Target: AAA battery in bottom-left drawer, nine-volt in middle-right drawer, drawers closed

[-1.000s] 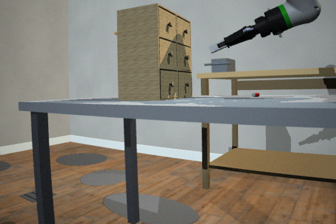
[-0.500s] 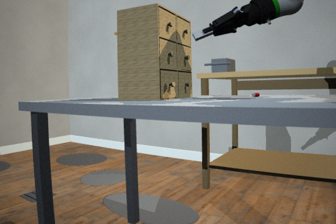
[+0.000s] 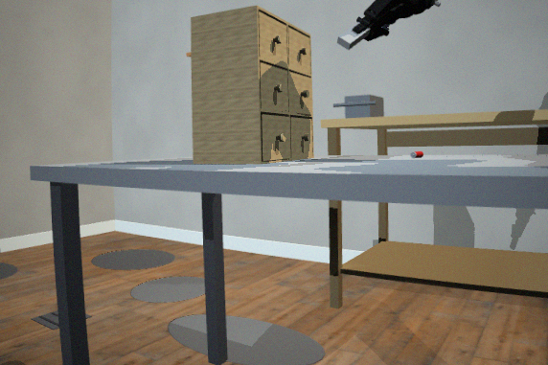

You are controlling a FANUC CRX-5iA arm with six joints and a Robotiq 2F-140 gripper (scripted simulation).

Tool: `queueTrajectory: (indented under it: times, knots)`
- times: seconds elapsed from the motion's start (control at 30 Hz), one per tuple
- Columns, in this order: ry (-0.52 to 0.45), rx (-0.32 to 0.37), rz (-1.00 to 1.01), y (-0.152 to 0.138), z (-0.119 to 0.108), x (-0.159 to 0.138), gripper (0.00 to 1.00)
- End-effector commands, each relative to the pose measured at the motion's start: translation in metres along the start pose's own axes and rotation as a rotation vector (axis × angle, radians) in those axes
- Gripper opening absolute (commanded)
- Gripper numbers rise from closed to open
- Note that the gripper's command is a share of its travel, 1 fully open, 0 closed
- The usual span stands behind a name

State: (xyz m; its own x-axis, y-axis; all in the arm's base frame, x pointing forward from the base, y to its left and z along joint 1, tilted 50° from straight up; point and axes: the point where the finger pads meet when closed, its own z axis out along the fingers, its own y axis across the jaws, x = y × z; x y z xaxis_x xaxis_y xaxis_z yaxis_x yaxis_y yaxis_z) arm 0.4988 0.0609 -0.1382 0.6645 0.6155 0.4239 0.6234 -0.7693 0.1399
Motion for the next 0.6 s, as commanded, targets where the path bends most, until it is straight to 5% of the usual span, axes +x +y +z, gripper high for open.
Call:
queueTrajectory:
  times: [0.0,0.4,0.47,0.5,0.57]
  knots:
    - [-0.261,-0.083,0.051,0.013,-0.037,-0.029,0.00]
    - [-0.473,-0.321,0.148,0.075,-0.139,-0.026,0.00]
    - [-0.473,-0.321,0.148,0.075,-0.139,-0.026,0.00]
    - [-0.518,-0.412,0.169,0.083,-0.156,-0.022,0.00]
    - [-0.524,-0.470,0.183,0.096,-0.184,-0.014,0.00]
